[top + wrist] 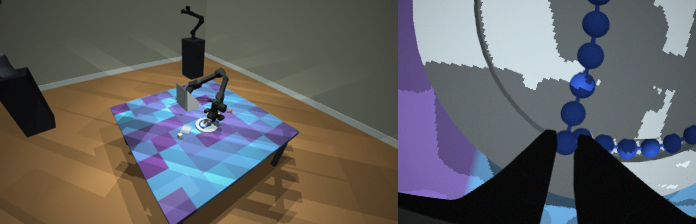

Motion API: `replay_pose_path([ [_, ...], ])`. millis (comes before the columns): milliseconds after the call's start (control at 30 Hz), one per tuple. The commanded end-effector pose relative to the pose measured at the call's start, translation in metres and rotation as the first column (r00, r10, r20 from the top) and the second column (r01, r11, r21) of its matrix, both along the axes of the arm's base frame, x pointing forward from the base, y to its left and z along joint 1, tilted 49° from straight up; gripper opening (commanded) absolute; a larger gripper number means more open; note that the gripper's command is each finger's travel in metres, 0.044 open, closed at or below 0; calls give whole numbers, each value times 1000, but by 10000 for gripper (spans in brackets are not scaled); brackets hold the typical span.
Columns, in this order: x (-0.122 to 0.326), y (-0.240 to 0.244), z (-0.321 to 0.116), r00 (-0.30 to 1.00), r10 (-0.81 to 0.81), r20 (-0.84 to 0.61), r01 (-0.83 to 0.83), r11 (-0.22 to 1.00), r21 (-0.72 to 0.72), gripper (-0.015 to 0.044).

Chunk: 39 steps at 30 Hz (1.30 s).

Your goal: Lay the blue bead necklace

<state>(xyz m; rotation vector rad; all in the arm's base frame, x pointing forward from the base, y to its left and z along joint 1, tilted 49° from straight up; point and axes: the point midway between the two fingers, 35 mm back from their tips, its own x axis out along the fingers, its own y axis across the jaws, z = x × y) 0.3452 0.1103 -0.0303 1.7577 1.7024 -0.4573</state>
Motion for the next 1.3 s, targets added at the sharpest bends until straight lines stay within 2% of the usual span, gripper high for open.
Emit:
replay_pose_path([
  [0, 1, 3, -2, 1000, -2, -6, 2, 1000, 0, 0],
  [200, 1, 7, -5, 1000, -2, -6, 2, 1000, 0, 0],
  [767, 1, 3, -1, 1000, -4, -5, 4, 1000, 2, 440],
  [1267, 1, 1, 1, 1000, -2, -6, 2, 1000, 0, 440],
])
